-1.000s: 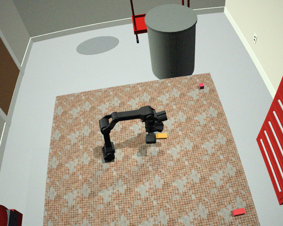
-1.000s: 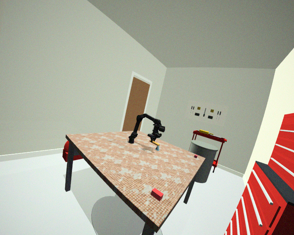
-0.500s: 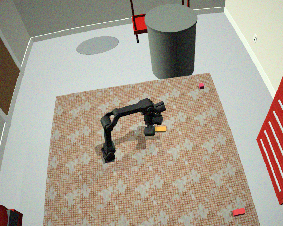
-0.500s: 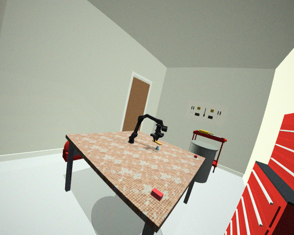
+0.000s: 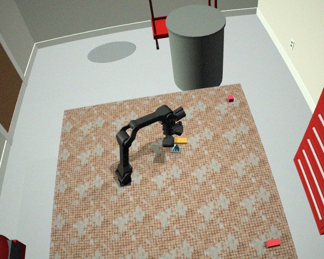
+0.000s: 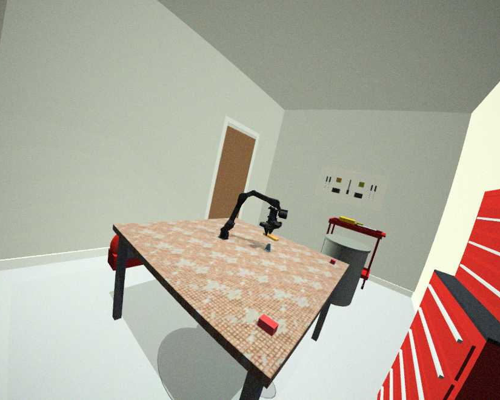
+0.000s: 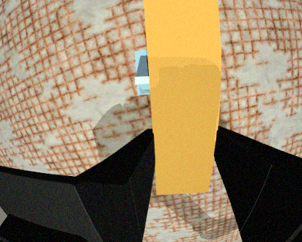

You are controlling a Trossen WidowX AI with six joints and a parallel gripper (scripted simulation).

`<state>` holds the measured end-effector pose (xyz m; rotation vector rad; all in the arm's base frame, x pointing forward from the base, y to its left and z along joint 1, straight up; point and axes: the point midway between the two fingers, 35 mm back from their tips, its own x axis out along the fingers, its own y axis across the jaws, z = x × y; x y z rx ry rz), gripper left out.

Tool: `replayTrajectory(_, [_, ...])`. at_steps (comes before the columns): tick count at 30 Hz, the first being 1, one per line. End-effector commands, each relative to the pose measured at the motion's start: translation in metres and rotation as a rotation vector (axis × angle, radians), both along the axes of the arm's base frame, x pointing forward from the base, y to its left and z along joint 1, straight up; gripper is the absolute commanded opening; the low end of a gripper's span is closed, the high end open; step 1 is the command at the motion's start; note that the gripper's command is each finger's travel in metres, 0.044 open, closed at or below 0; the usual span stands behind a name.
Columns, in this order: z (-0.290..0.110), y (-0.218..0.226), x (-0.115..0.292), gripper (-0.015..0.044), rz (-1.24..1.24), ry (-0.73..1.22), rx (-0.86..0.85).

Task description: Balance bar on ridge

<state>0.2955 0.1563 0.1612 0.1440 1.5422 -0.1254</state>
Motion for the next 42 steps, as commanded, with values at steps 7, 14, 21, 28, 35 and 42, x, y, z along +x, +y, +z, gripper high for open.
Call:
replayTrajectory(7, [-0.001,0.018,-0.003,0.0,-0.013,-0.003,0.007])
replayTrajectory(14, [-0.012,0.02,-0.003,0.0,-0.013,-0.003,0.008])
replayTrajectory(21, [-0.023,0.02,-0.002,0.0,-0.013,-0.003,0.008])
replayTrajectory(28, [-0.034,0.019,-0.002,0.0,-0.013,-0.003,0.007])
replayTrajectory(35, [-0.042,0.019,-0.002,0.0,-0.013,-0.003,0.007])
replayTrajectory(42, [-0.041,0.019,-0.002,0.0,-0.013,-0.003,0.007])
